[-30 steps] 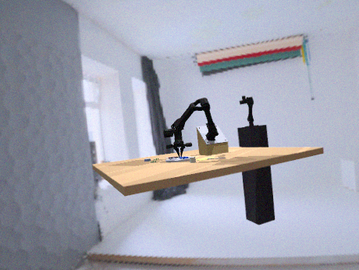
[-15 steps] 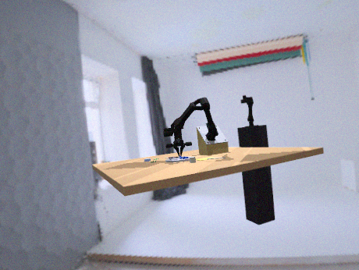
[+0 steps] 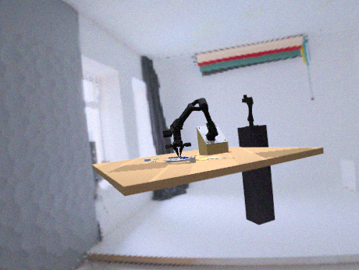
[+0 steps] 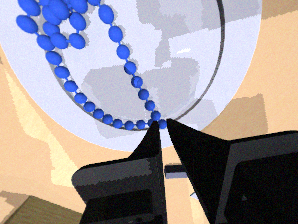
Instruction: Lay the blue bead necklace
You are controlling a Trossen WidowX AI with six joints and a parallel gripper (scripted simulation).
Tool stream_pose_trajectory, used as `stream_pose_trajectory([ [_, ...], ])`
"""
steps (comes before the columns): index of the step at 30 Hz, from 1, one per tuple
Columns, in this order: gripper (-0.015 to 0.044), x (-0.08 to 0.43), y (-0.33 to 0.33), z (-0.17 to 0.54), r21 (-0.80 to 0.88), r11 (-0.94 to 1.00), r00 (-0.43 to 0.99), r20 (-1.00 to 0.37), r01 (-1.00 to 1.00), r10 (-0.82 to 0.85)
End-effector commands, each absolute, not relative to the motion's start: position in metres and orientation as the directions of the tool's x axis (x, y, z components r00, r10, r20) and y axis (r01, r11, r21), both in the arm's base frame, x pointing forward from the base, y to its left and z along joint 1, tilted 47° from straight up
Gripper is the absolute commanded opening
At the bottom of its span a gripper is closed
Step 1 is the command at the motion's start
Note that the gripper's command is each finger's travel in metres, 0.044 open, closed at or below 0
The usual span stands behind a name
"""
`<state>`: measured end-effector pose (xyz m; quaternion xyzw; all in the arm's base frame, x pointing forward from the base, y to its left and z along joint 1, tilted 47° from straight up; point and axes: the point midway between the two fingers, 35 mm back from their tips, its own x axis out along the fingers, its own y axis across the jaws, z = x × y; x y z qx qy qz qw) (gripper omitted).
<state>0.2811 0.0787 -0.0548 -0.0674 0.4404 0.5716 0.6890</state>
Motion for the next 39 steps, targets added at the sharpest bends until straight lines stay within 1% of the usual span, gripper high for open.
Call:
stream_pose_trajectory([
  [1, 0.0026, 0.2811, 0.0787, -0.0548, 0.411, 0.337, -0.042, -0.684, -0.847, 0.728],
  [17, 0.0440, 0.2806, 0.0770, -0.0538, 0.414, 0.339, -0.044, -0.684, -0.845, 0.728],
  [39, 0.0440, 0.2807, 0.0746, -0.0516, 0.415, 0.338, -0.044, -0.684, -0.845, 0.728],
])
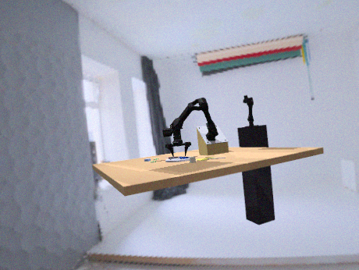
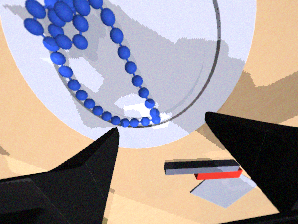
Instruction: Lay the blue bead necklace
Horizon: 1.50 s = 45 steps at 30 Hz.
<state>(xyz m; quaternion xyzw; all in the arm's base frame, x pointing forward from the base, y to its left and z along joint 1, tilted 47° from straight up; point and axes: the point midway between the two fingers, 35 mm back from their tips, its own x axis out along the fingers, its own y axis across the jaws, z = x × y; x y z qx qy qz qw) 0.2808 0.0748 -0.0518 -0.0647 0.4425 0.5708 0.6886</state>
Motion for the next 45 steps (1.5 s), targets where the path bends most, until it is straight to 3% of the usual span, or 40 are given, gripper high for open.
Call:
stream_pose_trajectory([
  [1, 0.0440, 0.281, 0.075, -0.052, 0.415, 0.338, -0.044, -0.684, -0.845, 0.728],
  [6, 0.0440, 0.281, 0.075, -0.052, 0.415, 0.338, -0.044, -0.684, -0.845, 0.728],
  [13, 0.0256, 0.283, 0.060, -0.022, 0.577, 0.504, -0.044, -0.685, -0.643, 0.728],
  [18, 0.0125, 0.283, 0.060, -0.021, 0.582, 0.509, -0.044, -0.685, -0.635, 0.728],
  [45, 0.0120, 0.282, 0.085, -0.045, 0.581, 0.508, -0.043, -0.684, -0.636, 0.728],
])
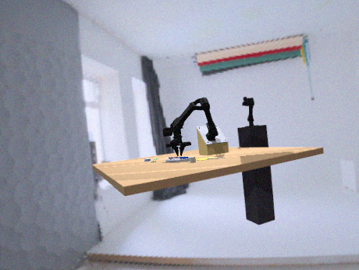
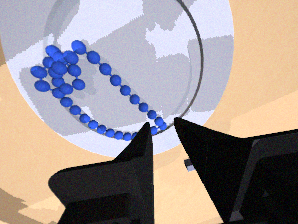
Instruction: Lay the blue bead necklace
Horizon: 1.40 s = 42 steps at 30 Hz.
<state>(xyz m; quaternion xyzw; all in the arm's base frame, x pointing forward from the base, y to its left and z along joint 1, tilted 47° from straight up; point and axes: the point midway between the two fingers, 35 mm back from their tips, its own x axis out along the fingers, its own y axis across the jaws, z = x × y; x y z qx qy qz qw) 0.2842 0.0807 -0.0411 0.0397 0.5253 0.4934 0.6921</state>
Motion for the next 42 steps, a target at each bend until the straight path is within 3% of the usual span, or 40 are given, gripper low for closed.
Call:
stream_pose_trajectory([
  [1, 0.0120, 0.2821, 0.0862, -0.0461, 0.582, 0.508, -0.043, -0.684, -0.635, 0.729],
  [6, 0.0120, 0.2814, 0.0893, -0.0487, 0.583, 0.508, -0.044, -0.683, -0.634, 0.729],
  [11, 0.0000, 0.2824, 0.0873, -0.0468, 0.577, 0.508, -0.043, -0.687, -0.639, 0.726],
  [42, 0.0000, 0.2824, 0.0873, -0.0468, 0.577, 0.508, -0.043, -0.687, -0.639, 0.726],
])
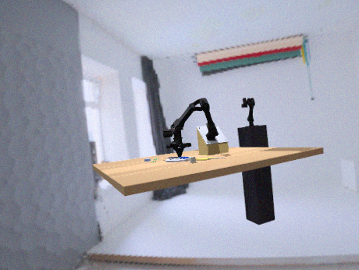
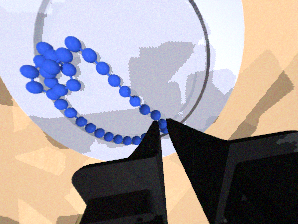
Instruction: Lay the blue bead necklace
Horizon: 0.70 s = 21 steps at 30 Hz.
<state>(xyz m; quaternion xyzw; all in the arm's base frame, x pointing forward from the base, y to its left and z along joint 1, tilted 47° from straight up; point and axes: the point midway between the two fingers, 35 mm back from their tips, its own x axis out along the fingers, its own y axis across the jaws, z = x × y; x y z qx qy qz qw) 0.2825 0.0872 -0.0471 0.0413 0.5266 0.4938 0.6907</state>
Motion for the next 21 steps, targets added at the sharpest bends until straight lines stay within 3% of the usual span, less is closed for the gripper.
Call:
stream_pose_trajectory([
  [1, 0.0000, 0.282, 0.087, -0.047, 0.577, 0.508, -0.043, -0.687, -0.639, 0.726],
  [21, 0.0000, 0.288, 0.076, -0.056, 0.582, 0.508, -0.044, -0.684, -0.635, 0.728],
])
